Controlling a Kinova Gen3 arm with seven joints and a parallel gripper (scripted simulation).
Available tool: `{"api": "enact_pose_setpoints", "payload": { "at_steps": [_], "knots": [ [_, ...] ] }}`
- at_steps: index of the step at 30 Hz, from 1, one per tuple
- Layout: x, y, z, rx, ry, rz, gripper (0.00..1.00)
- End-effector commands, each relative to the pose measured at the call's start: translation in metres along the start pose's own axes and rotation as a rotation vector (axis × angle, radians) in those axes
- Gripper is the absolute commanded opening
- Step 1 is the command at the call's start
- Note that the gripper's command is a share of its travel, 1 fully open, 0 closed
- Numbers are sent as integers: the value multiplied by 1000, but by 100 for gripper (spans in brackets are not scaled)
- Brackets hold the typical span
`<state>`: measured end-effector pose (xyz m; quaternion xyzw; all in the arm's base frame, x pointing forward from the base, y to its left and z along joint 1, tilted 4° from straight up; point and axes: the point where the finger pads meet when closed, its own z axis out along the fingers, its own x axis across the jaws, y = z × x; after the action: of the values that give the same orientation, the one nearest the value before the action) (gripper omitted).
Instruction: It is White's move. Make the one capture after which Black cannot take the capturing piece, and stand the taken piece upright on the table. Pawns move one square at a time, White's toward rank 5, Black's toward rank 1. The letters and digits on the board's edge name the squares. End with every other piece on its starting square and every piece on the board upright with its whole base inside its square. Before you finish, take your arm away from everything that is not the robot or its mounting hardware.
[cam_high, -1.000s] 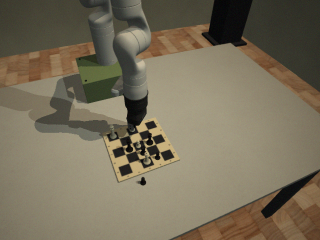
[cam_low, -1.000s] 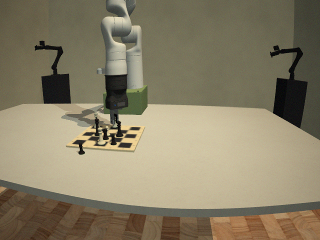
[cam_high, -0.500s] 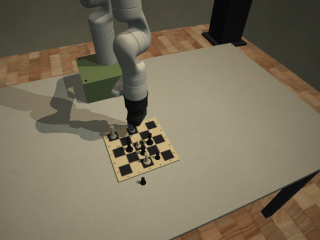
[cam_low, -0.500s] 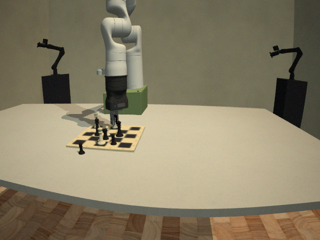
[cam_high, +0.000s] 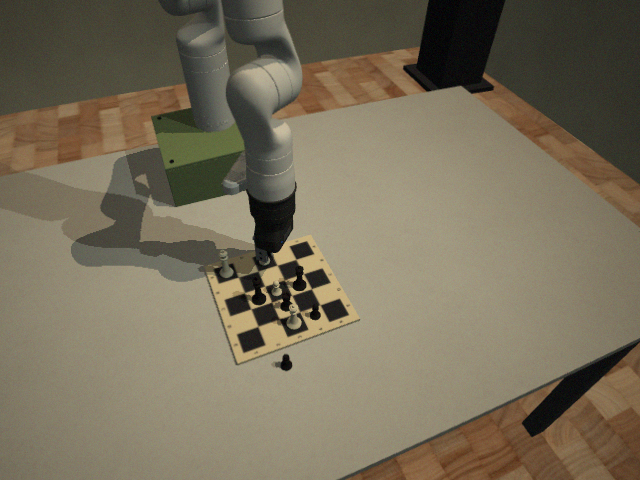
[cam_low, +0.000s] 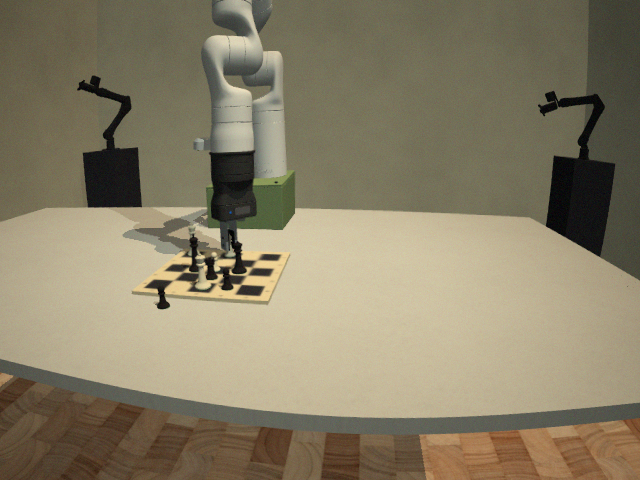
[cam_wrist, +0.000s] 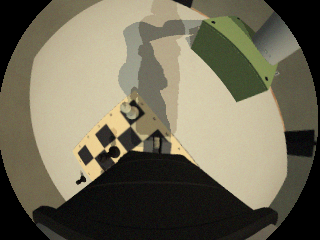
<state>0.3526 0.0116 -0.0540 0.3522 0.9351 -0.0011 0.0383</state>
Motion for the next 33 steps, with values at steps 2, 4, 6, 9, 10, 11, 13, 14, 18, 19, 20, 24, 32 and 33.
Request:
{"api": "enact_pose_setpoints", "payload": {
  "at_steps": [2,4,6,9,10,11,13,14,18,19,20,24,32,33],
  "knots": [
    [0,0,0,-1,-1,0,0],
    [0,0,0,-1,-1,0,0],
    [0,0,0,-1,-1,0,0],
    [0,0,0,-1,-1,0,0],
    [0,0,0,-1,-1,0,0],
    [0,0,0,-1,-1,0,0],
    [0,0,0,-1,-1,0,0],
    [0,0,0,-1,-1,0,0],
    [0,0,0,-1,-1,0,0],
    [0,0,0,-1,-1,0,0],
    [0,0,0,-1,-1,0,0],
    [0,0,0,-1,-1,0,15],
    [0,0,0,-1,-1,0,44],
    [0,0,0,-1,-1,0,44]
  ]
}}
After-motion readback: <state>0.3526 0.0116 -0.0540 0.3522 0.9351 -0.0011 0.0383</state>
